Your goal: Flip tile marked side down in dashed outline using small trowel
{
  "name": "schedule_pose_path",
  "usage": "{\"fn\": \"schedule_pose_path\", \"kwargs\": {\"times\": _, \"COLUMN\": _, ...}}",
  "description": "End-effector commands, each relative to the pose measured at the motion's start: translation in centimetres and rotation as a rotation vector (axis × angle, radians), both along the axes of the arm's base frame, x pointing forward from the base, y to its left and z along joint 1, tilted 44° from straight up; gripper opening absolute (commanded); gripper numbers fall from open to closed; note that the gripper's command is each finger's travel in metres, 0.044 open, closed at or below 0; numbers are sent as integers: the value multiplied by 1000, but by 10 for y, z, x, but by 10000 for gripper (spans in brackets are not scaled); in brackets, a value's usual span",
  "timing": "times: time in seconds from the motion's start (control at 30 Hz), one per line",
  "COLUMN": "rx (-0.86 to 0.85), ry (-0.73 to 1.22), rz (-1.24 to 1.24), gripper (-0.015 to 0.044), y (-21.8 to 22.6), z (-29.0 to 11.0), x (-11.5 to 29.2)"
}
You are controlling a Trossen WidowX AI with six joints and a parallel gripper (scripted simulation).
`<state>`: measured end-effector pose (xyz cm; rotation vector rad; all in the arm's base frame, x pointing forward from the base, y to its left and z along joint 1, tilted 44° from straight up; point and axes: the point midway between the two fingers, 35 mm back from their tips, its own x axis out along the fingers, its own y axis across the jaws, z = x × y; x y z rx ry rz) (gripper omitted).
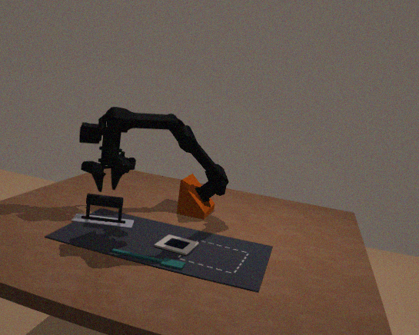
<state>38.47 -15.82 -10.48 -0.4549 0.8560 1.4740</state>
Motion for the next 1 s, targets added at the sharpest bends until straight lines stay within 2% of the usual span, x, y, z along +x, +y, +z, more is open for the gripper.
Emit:
{"fn": "schedule_pose_path", "kwargs": {"times": 0.0, "rx": 16, "ry": -106, "rz": 121, "gripper": 270, "y": -1, "z": 0, "x": 0}}
{"fn": "schedule_pose_path", "kwargs": {"times": 0.5, "rx": 75, "ry": -452, "rz": 499, "gripper": 270, "y": -2, "z": -2, "x": 0}}
{"fn": "schedule_pose_path", "kwargs": {"times": 0.97, "rx": 78, "ry": -467, "rz": 516, "gripper": 270, "y": 3, "z": -7, "x": 0}}
